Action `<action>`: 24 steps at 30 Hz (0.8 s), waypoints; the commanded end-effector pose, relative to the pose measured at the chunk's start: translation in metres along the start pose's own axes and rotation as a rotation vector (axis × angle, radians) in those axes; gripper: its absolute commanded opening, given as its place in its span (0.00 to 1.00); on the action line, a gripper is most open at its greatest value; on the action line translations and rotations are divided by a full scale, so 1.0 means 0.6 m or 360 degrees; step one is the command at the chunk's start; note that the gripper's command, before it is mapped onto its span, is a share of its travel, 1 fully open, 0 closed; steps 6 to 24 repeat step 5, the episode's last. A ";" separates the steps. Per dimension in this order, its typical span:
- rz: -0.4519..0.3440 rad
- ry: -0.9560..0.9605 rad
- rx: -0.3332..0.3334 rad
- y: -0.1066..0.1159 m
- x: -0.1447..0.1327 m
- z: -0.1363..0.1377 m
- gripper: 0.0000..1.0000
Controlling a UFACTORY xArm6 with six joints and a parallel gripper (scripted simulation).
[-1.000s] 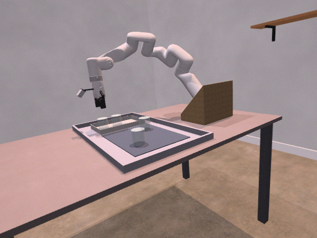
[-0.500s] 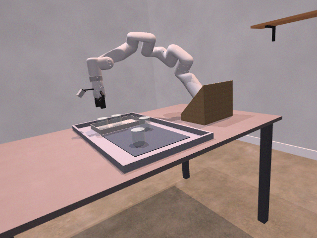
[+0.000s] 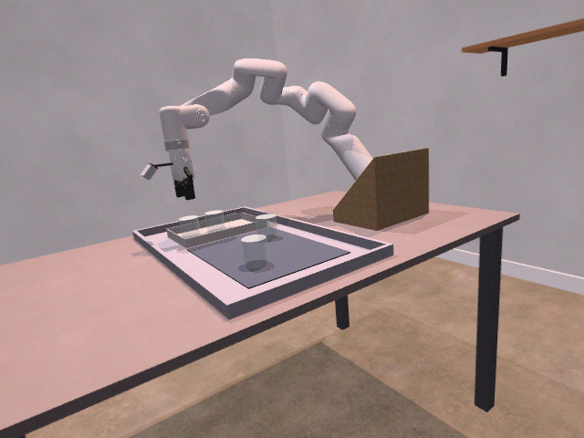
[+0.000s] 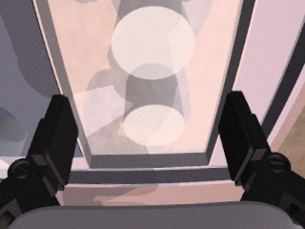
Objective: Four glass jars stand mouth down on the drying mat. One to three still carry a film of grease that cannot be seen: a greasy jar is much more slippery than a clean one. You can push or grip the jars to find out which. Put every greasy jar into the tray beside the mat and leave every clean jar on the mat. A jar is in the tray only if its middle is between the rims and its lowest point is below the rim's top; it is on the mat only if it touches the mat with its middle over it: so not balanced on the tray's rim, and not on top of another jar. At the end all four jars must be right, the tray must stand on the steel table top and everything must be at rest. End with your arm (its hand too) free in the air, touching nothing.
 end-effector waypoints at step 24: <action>0.0007 -0.0002 0.0000 0.003 0.002 0.001 1.00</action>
Point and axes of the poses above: the point where the finger pads meet when closed, its own y axis back along the fingers, its own z axis across the jaws, x = y × z, the point moved 2 cm from there along y, back along the fingers, and after that the axes turned 5 degrees about -y, right-handed, at the moved point
